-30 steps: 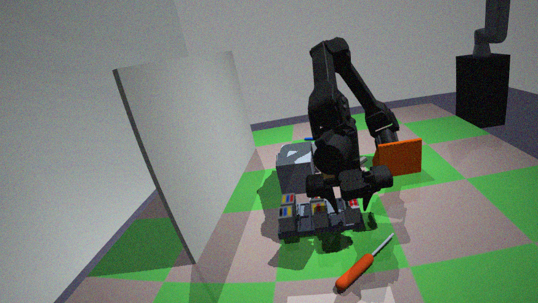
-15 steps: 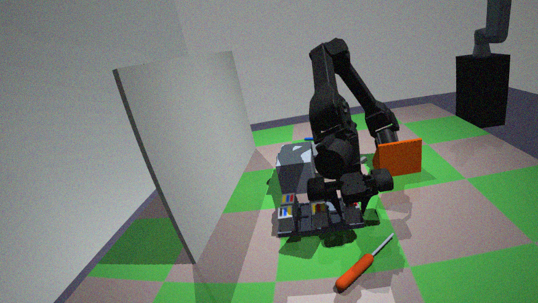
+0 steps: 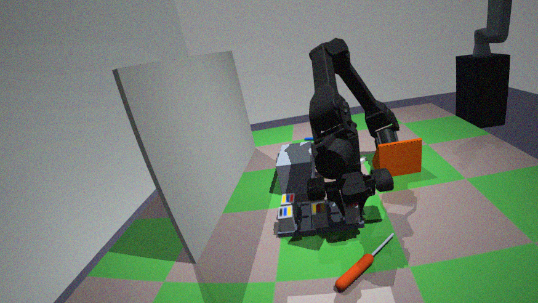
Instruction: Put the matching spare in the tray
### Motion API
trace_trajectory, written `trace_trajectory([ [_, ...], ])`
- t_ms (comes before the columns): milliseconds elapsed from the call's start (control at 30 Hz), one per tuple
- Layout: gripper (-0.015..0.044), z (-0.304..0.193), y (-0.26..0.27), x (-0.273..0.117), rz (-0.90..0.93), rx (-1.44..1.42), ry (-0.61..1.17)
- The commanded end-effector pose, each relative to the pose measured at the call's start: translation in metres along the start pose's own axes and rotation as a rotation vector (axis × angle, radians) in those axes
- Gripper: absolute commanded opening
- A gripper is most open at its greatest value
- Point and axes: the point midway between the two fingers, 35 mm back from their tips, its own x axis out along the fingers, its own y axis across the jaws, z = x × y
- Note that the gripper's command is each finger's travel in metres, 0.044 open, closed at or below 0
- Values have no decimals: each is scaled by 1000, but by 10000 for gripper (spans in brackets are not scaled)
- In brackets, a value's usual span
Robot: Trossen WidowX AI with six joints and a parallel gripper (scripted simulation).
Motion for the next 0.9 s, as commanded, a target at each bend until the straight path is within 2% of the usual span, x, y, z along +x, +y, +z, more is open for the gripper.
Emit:
trace_trajectory([
  [0, 0, 0, 0, 0, 0, 0, 0],
  [133, 0, 1, 0, -4, 0, 0, -1],
  [533, 0, 1, 0, -78, -1, -7, -1],
  [867, 0, 0, 1, -81, -3, -12, 0],
])
